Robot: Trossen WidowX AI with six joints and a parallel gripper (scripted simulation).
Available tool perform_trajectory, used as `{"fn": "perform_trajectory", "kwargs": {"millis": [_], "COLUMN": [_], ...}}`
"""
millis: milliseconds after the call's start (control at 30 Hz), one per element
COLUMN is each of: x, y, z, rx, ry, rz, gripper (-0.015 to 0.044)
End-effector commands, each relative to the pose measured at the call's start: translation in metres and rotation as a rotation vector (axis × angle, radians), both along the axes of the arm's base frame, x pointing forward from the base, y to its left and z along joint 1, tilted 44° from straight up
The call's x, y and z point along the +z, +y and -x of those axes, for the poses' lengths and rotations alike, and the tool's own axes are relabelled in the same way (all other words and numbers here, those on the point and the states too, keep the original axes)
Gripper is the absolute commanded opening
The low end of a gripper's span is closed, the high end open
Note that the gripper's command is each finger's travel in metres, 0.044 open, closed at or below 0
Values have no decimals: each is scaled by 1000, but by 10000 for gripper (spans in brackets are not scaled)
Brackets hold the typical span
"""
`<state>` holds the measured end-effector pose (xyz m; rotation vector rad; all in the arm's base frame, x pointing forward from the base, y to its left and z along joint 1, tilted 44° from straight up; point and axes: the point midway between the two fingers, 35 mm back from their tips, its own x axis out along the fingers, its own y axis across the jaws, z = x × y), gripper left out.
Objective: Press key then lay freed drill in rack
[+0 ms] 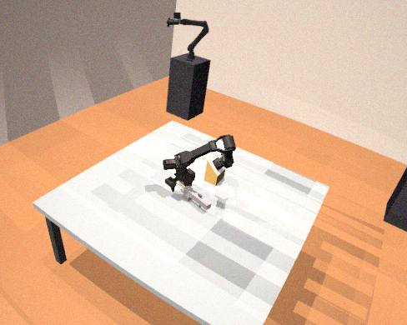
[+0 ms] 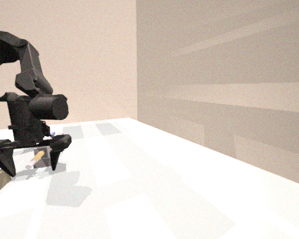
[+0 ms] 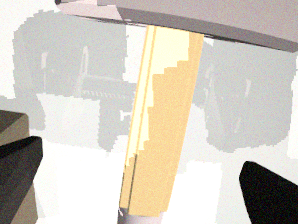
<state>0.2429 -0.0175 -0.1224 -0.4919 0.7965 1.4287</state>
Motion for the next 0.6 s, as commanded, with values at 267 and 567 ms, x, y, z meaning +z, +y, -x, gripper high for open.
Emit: {"fn": "perform_trajectory", "kwargs": {"millis": [267, 567], "x": [1, 1], "y": [1, 1], "z": [0, 0], "rx": [0, 0], "ry": [-1, -1], "rz": [0, 0], "gripper": [309, 72]}}
